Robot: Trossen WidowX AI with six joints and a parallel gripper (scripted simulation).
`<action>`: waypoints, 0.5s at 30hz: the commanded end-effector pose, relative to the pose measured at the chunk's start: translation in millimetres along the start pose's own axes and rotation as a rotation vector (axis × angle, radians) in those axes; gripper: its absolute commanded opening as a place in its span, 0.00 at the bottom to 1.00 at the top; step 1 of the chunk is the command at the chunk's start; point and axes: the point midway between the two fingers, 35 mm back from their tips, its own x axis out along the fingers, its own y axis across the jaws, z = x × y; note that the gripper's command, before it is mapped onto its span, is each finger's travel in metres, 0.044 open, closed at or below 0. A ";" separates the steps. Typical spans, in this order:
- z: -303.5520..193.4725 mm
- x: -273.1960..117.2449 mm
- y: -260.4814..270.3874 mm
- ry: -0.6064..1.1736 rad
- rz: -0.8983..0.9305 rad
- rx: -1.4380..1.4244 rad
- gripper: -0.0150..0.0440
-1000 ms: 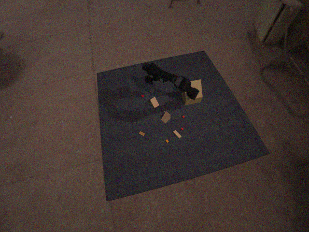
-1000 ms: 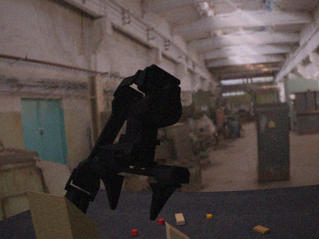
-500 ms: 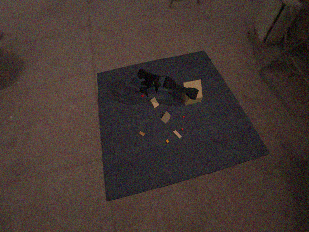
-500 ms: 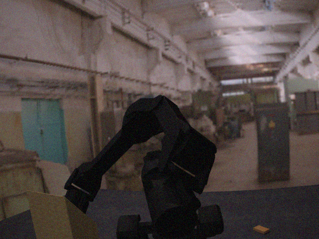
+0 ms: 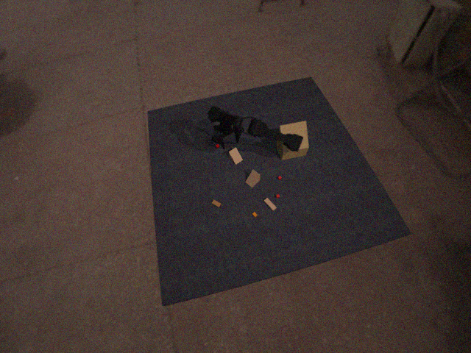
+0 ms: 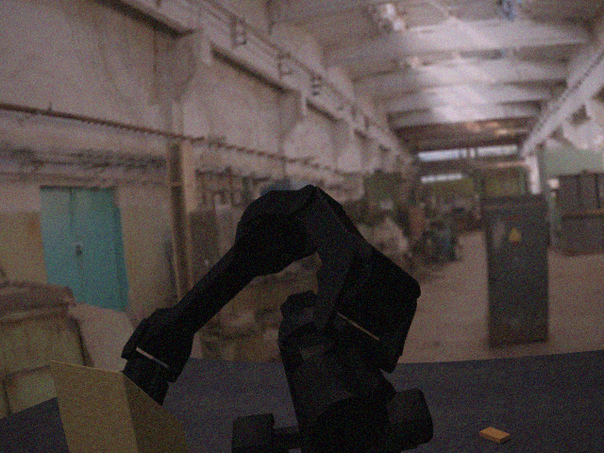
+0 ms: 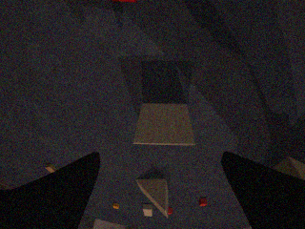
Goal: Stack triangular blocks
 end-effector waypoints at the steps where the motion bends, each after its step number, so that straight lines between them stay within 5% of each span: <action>1: 0.0 7.1 -0.5 0.008 -0.004 0.003 1.00; 15: 0.3 30.2 -0.4 0.025 -0.031 -0.005 1.00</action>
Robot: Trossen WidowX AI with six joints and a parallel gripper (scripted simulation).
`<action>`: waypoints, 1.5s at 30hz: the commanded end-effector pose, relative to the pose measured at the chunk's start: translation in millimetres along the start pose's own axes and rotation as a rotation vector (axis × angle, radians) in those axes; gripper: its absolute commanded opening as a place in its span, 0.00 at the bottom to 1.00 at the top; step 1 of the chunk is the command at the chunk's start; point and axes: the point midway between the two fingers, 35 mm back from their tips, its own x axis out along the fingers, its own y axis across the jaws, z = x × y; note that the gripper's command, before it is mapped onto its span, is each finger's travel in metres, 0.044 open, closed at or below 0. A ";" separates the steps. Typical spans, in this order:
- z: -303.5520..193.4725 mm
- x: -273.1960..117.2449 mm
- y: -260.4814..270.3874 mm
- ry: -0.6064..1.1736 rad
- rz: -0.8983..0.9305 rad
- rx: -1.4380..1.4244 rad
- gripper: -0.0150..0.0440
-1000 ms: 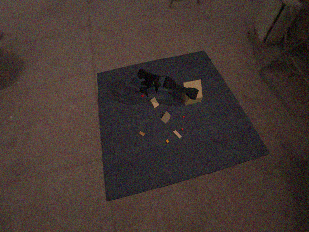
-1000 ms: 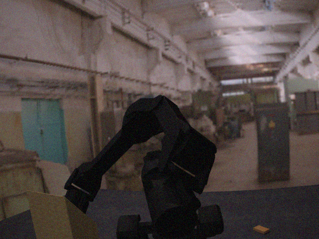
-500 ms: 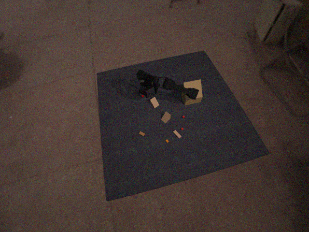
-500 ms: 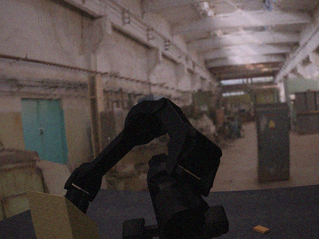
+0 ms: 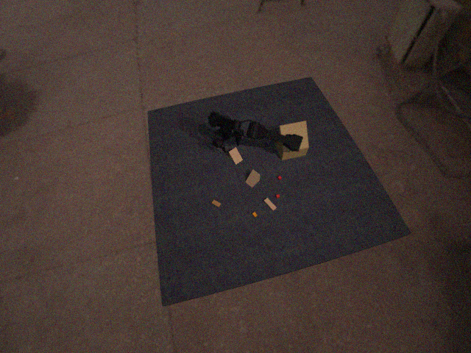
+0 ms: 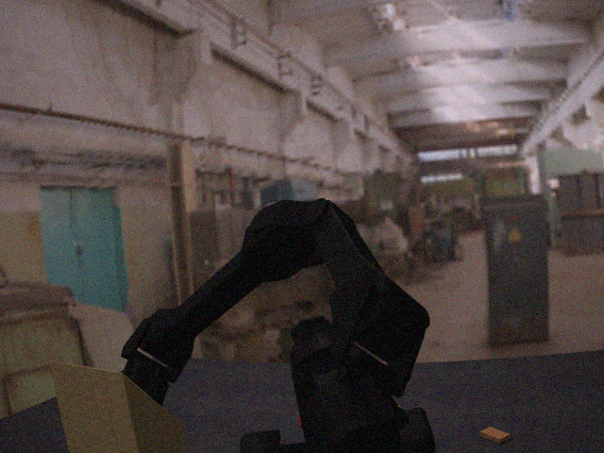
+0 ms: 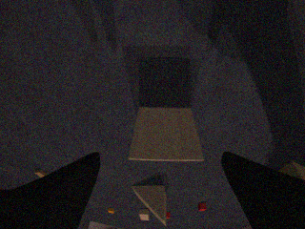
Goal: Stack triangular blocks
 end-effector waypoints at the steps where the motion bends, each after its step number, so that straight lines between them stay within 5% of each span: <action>1: -0.3 7.1 -1.0 0.009 -0.004 0.007 1.00; 37: -2.4 63.2 -5.3 0.051 -0.071 -0.012 1.00; 45: -2.4 63.2 -5.3 0.051 -0.071 -0.012 0.68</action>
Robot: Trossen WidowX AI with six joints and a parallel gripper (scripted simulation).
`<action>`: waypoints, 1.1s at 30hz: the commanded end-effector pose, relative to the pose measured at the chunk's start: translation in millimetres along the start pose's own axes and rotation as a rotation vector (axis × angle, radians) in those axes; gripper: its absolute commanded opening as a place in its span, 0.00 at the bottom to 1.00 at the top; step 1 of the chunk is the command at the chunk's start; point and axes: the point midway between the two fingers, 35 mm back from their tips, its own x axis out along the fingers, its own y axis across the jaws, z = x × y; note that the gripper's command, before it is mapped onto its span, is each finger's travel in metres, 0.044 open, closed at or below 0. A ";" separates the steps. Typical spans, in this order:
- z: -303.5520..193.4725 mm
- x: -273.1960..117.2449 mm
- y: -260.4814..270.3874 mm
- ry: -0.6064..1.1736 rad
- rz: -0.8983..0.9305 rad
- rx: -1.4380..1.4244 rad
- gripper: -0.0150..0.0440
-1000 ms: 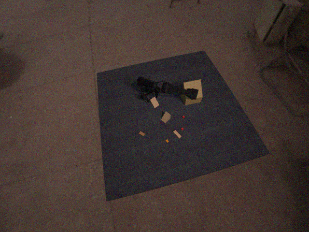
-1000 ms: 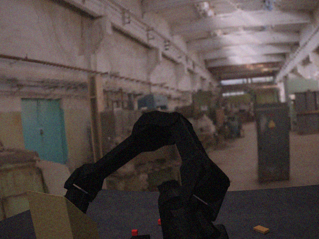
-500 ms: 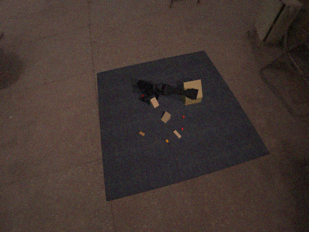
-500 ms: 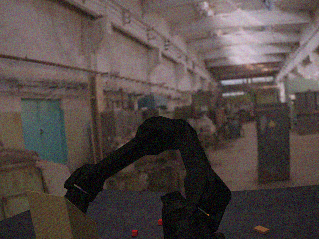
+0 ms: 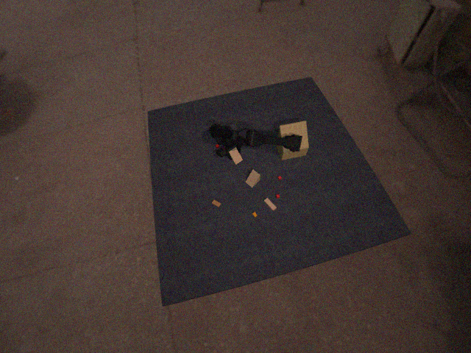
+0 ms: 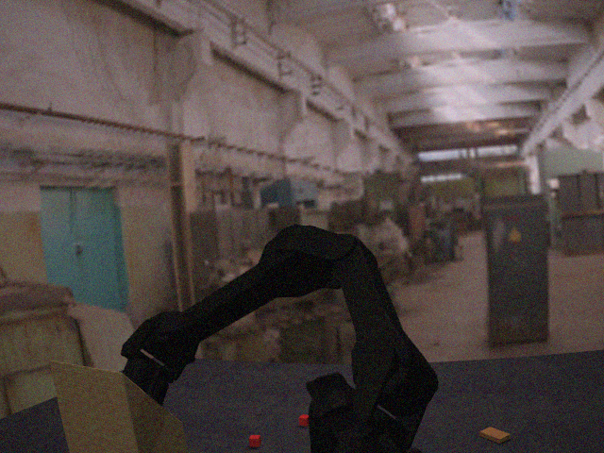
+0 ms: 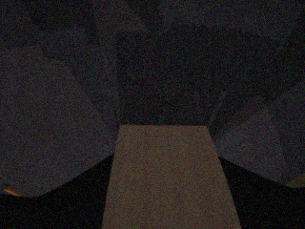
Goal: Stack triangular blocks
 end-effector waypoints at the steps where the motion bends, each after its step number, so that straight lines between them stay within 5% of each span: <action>1: -0.1 0.7 -0.3 0.002 0.003 0.005 0.67; 6: -0.1 0.7 -0.3 0.002 0.003 0.005 0.61; 14: -1.4 -2.5 0.1 0.001 0.003 0.001 0.25; 23: -3.6 -2.5 0.0 -0.035 0.002 0.004 0.25; 33: -21.6 -7.3 -0.1 -0.313 -0.002 0.007 0.25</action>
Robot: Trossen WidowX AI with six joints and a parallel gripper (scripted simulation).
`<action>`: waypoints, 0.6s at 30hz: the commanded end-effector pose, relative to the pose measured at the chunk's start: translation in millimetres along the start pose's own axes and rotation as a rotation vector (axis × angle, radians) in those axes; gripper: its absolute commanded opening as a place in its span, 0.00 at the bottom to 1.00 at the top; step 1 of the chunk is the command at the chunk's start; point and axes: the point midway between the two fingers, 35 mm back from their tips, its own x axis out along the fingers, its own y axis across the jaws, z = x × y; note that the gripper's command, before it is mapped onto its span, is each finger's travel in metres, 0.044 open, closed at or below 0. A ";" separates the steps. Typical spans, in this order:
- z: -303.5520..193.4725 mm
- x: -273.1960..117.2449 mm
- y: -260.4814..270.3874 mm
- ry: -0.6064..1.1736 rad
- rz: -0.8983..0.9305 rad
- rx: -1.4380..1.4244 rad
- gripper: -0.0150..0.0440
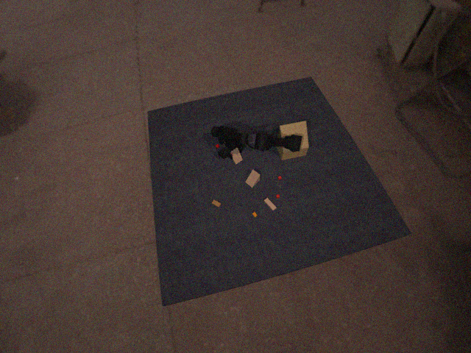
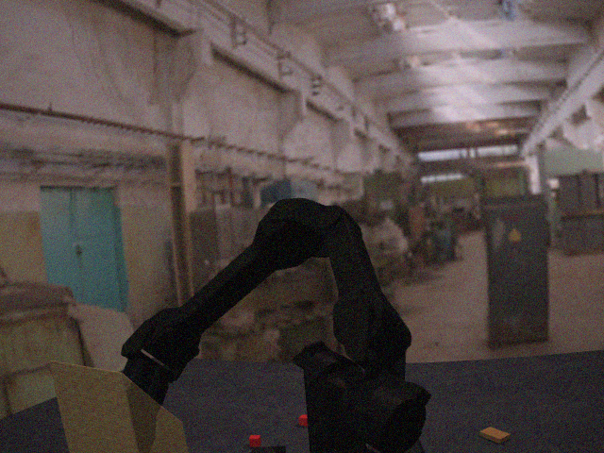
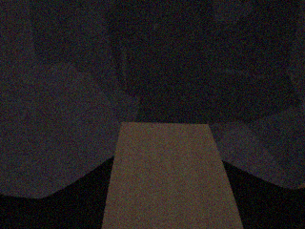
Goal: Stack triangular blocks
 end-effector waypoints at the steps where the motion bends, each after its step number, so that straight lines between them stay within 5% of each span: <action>1: -8.2 -3.2 -0.5 -0.106 0.001 0.005 0.25; 18: -37.8 -7.5 -0.5 -0.538 -0.001 0.008 0.25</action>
